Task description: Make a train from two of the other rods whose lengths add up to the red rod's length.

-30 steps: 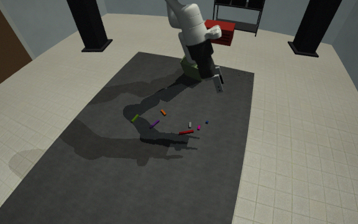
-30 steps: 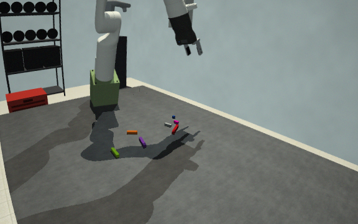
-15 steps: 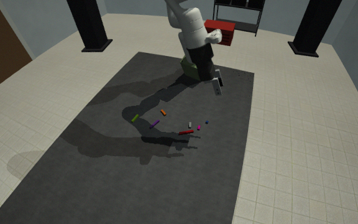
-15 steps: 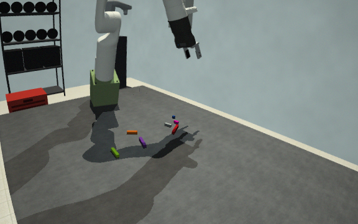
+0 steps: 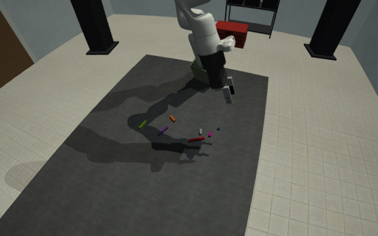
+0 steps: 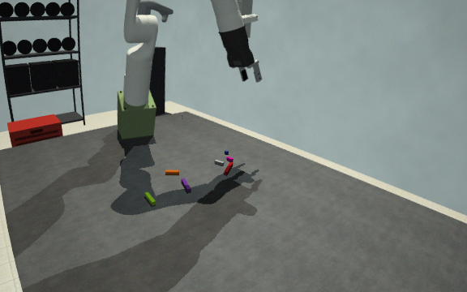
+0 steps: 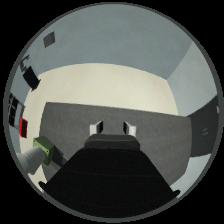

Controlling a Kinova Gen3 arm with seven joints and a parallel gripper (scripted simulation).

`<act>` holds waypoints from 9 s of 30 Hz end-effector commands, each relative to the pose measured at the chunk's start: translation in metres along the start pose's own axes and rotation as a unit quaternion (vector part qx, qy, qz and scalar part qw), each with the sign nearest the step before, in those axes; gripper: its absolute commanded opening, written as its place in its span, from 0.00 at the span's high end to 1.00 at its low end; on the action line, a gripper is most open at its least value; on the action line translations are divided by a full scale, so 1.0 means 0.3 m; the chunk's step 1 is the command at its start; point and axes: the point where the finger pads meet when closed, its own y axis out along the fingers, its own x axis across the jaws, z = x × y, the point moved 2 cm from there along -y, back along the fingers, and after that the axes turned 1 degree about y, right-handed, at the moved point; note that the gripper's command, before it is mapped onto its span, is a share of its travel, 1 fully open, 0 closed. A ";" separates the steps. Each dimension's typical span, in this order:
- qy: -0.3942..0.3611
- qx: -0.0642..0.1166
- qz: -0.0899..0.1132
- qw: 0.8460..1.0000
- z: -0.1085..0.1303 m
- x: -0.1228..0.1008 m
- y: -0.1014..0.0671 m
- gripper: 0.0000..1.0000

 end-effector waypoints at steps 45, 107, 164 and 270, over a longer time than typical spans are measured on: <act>0.072 -0.031 0.001 0.997 -0.075 -0.014 0.105 0.00; 0.152 -0.066 -0.001 0.986 -0.181 -0.041 0.213 0.00; 0.234 -0.105 -0.005 0.966 -0.314 -0.081 0.310 0.00; 0.358 -0.167 -0.016 0.918 -0.548 -0.174 0.420 0.00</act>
